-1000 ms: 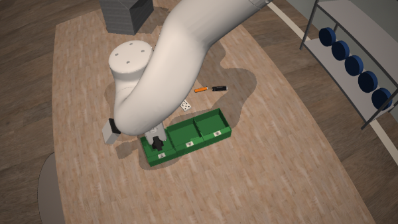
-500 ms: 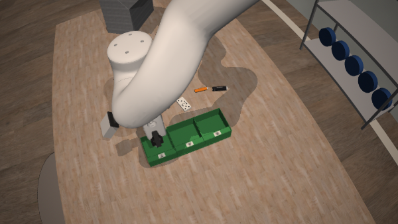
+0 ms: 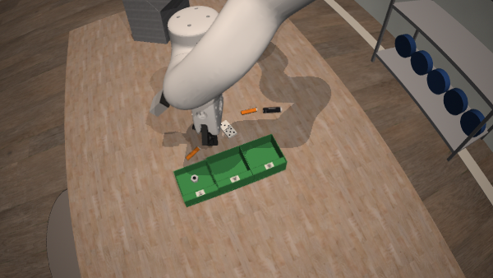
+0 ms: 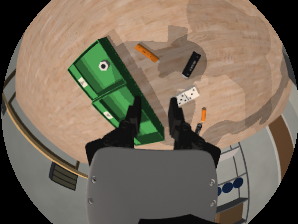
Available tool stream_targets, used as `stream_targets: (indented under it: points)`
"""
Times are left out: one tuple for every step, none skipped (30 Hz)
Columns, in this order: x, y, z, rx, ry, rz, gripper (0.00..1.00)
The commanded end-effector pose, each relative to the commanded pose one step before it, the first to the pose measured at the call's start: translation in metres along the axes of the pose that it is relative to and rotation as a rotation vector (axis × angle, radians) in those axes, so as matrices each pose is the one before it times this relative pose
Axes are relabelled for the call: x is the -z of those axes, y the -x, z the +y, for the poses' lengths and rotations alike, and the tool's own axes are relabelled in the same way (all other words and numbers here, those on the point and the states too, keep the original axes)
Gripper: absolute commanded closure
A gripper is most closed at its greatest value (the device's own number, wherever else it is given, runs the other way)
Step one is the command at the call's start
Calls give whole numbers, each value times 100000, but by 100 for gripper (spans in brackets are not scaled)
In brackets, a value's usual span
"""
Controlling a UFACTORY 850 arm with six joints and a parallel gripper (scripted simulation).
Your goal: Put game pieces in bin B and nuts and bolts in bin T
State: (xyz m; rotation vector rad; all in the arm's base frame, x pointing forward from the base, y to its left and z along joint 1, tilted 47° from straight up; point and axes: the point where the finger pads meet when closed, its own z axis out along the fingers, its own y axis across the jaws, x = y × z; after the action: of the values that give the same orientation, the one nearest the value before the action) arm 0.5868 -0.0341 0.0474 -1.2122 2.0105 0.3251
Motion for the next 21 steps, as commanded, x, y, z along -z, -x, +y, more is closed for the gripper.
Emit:
stream_targets:
  points:
    - [297,1715,3866,-15667,-622,147,59]
    - [30,185,814,-3085,88,-31,59]
    - [0,0,0,0,0,0,59]
    - [0,0,0,0,0,0,59]
    - [29,161,819,-8886,122,-25,59]
    - [28,86,830,-2132,107,-11,59]
    - [3,9,127,-2261,28,-24,59]
    - [-1,-1,1,-2891,-44,-48,59]
    - [3,5,-4,-3129,-34,-50,59]
    - [-1,-1,1,-3093,-30,-44,59]
    - [-1,-1,1,-3023,-60,-49,59]
    - [-1,-1,1,-2989,-96,-63,59]
    - [-1,-1,1,-2979,-120,-75,59]
    - [0,3,24,-2976,-155,-64,59]
    - [0,2,17,-2977,-150,-61,59]
    - [0,1,12,-2978,-143,-54,59]
    - [0,1,8,-2977,-133,-44,59]
    - [0,1,5,-2974,-121,-32,59]
    - [-3,-6,6,-2969,-110,-20,59]
    - [0,0,0,0,0,0,59]
    - [0,0,0,0,0,0,59]
